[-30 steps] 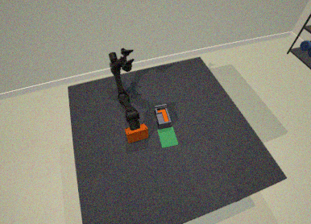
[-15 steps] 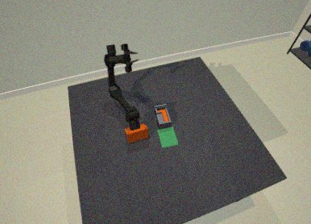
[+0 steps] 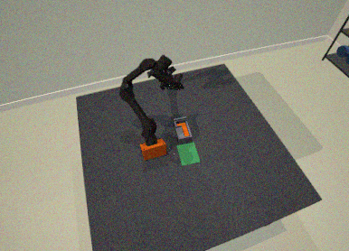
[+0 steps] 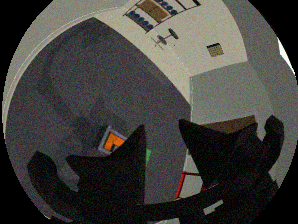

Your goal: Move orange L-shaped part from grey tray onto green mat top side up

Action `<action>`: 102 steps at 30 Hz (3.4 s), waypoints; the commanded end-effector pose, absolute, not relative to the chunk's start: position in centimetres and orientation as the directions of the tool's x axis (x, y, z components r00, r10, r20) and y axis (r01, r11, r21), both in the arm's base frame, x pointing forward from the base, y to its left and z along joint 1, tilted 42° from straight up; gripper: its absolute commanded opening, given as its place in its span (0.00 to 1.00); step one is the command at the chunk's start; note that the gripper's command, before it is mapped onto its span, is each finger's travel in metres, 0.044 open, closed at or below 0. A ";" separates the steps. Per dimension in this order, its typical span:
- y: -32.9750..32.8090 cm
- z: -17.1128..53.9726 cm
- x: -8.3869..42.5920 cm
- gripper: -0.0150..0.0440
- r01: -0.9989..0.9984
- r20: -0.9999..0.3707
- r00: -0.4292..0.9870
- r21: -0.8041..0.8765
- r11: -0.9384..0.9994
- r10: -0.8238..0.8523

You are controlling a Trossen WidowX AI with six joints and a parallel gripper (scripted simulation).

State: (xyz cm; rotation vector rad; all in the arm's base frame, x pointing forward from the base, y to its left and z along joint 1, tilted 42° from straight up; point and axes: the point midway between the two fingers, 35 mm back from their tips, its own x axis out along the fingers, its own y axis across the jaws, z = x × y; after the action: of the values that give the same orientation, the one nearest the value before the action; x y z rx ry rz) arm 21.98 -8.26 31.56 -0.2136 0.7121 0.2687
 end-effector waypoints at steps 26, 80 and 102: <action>2.2 13.9 24.2 0.56 0.127 -0.745 0.045 0.666 0.735 0.666; 7.7 8.5 24.4 0.56 0.119 -0.735 0.049 0.676 0.727 0.676; 0.3 16.1 23.9 0.56 0.127 -0.742 0.043 0.668 0.733 0.669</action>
State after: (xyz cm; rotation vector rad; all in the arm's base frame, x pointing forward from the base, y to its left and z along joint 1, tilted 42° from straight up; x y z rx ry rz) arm 24.31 1.93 14.64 0.6825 1.4910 0.4622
